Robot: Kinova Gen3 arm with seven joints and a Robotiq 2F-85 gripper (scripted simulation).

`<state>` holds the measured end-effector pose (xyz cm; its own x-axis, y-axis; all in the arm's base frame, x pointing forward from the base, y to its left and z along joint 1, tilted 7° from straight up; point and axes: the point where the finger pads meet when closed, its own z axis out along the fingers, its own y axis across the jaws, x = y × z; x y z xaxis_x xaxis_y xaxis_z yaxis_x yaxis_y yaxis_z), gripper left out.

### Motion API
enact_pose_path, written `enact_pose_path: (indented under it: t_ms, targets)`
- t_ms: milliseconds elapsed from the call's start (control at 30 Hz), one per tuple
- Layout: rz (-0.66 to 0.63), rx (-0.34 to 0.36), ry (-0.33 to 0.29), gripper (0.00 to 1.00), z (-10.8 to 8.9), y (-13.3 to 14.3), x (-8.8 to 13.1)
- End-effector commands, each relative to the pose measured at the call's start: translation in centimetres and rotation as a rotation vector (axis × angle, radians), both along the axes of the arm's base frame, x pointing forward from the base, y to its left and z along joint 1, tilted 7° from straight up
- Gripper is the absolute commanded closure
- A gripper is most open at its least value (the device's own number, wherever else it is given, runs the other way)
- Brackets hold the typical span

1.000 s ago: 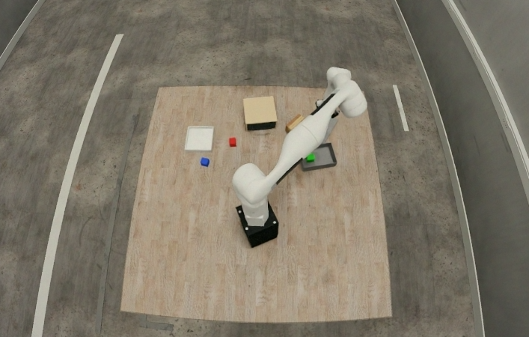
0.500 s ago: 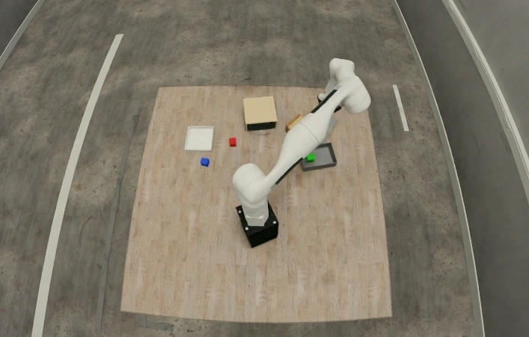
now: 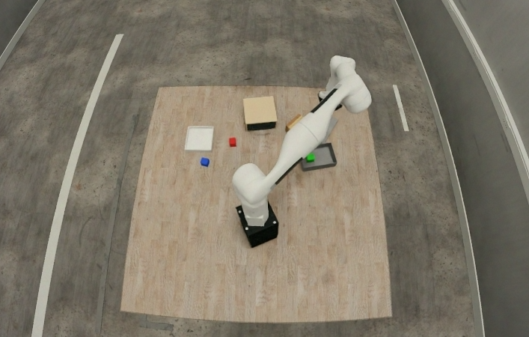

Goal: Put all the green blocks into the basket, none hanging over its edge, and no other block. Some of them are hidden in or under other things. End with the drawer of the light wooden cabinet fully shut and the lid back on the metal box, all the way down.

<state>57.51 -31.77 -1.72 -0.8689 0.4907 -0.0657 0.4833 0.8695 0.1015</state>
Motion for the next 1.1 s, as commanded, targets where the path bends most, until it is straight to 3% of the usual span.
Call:
enact_pose_path:
  t_ms: [0,533,1067]
  targets:
    - [0.0,-0.001,-0.002,0.6,0.1,-0.1,0.1]
    - [-0.038,0.004,-0.001,0.6,0.1,0.2,-0.1]
    - [-0.221,0.029,0.006,0.6,-0.2,1.6,-1.0]
